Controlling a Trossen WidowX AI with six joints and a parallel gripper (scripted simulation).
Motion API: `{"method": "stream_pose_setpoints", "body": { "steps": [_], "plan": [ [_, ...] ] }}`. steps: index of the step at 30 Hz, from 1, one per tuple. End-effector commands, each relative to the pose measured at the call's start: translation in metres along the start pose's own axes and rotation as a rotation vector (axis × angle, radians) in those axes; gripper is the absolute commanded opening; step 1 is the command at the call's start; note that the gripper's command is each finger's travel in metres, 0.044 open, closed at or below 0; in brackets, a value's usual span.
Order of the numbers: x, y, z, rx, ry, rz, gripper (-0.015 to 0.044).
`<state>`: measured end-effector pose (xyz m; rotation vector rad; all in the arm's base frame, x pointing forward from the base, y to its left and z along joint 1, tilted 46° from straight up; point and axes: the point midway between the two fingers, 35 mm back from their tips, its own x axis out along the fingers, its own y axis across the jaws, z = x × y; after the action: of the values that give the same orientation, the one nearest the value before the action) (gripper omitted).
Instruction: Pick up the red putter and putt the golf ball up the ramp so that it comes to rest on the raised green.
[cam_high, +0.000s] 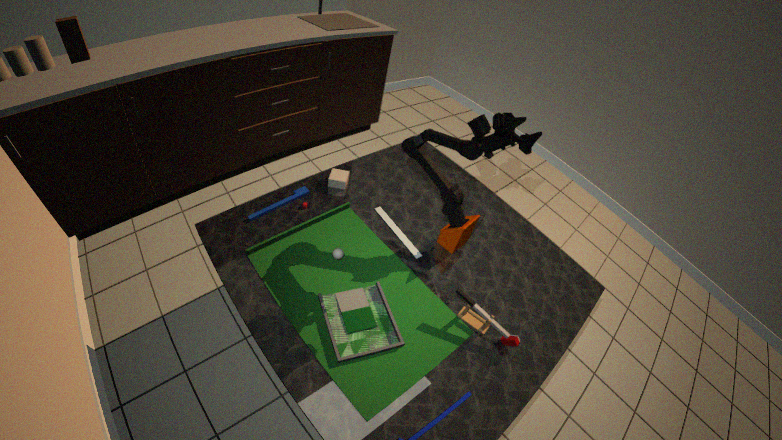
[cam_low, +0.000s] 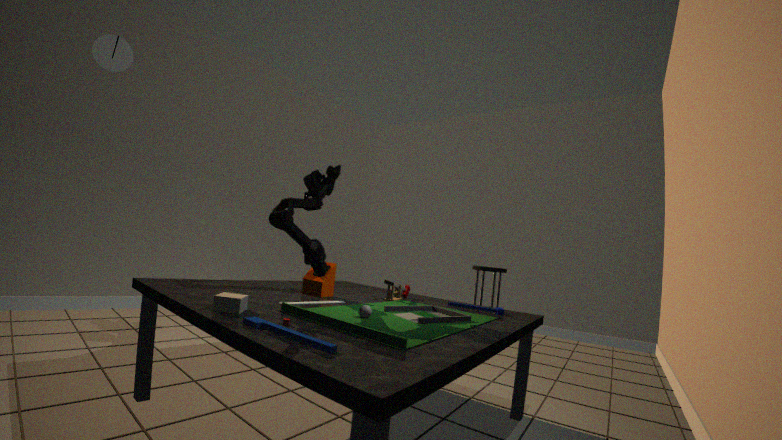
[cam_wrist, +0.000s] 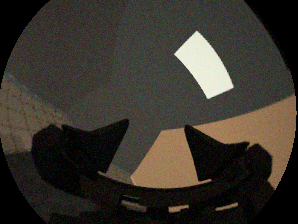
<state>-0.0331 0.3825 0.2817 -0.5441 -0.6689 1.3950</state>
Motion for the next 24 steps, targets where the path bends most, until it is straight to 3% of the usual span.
{"method": "stream_pose_setpoints", "body": {
  "steps": [1, 14, 24],
  "plan": [
    [0.017, 0.000, -0.041, -0.045, 0.157, 0.028, 0.0440],
    [0.025, 0.009, -0.213, -0.100, 0.744, 0.220, 0.0440],
    [-0.049, 0.020, -0.364, -0.013, 1.360, 0.456, 0.0440]
  ]
}}
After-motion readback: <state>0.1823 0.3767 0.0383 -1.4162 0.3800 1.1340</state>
